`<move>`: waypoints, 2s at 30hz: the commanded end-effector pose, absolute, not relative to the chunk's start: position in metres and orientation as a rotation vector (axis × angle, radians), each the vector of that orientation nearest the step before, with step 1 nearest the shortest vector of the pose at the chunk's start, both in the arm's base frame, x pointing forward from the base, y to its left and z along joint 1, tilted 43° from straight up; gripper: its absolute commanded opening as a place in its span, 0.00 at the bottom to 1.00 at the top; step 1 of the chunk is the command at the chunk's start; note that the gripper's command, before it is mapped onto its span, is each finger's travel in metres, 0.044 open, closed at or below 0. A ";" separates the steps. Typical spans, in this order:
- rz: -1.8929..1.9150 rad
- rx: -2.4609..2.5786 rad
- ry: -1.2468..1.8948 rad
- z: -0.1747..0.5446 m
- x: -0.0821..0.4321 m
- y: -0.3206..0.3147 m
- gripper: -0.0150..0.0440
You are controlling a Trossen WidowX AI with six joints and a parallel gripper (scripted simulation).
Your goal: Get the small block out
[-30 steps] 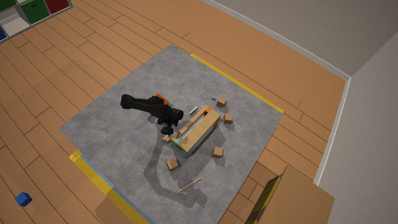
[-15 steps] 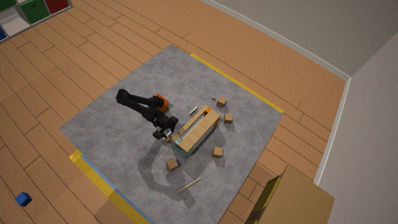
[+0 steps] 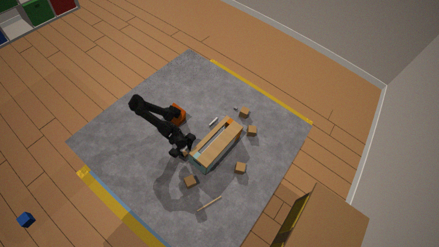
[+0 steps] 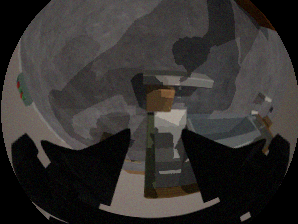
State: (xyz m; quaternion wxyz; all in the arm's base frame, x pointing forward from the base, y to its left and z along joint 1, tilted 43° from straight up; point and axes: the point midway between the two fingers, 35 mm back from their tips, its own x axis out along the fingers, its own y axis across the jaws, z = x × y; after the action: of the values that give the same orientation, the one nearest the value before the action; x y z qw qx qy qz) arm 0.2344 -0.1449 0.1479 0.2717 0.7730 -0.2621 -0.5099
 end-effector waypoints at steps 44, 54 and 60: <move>-1.381 2.075 -0.697 0.112 0.225 -0.174 0.26; -1.380 2.080 -0.701 0.145 0.230 -0.143 0.25; -1.377 2.074 -0.697 0.154 0.229 -0.136 0.25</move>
State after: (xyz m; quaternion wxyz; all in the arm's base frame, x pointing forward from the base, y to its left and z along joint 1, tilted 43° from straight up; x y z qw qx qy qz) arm 0.2305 -0.1377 0.1502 0.2731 0.7733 -0.2569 -0.5113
